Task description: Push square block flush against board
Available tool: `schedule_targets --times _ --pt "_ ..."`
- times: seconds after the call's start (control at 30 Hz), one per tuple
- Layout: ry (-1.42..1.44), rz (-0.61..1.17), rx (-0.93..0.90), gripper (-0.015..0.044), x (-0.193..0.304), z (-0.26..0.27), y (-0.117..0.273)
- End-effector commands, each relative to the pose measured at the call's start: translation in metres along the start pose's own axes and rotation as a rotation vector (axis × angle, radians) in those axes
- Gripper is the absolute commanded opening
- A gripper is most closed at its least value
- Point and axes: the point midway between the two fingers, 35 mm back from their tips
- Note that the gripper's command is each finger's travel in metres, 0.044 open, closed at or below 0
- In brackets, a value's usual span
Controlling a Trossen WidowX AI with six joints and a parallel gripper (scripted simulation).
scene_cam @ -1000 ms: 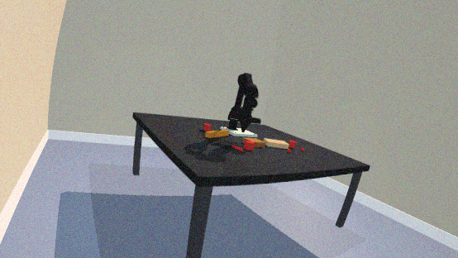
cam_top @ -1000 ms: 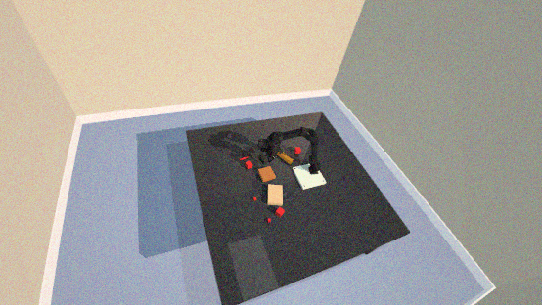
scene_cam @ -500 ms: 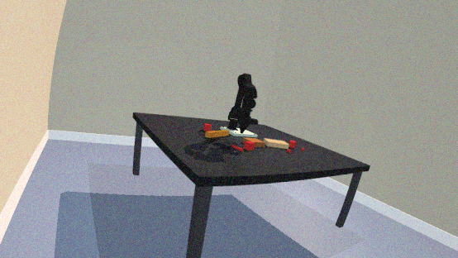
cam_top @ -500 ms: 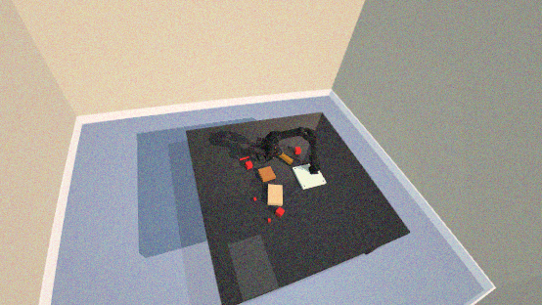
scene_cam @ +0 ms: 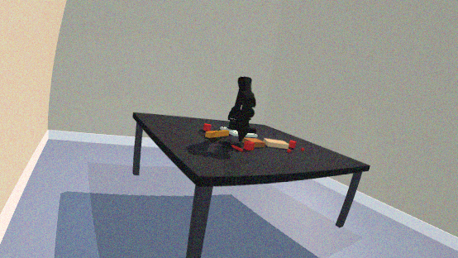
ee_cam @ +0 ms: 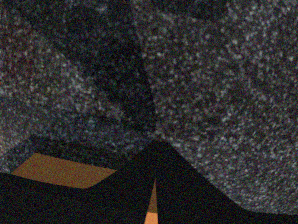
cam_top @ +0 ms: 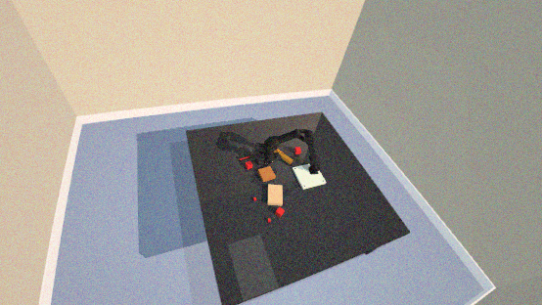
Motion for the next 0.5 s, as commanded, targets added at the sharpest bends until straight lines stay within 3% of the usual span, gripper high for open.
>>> schedule_targets --times 0.0,0.47 --pt "-0.007 0.005 0.000 0.0000 0.004 -0.001 -0.002" --pt "-0.007 0.006 0.000 0.0000 0.016 -0.001 -0.002"
Point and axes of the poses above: the point midway between the two fingers, 35 mm back from their tips, its own y axis back along the fingers, its own z axis across the jaws, x = y × z, and after that the axes turned 8 degrees about -y, right-handed
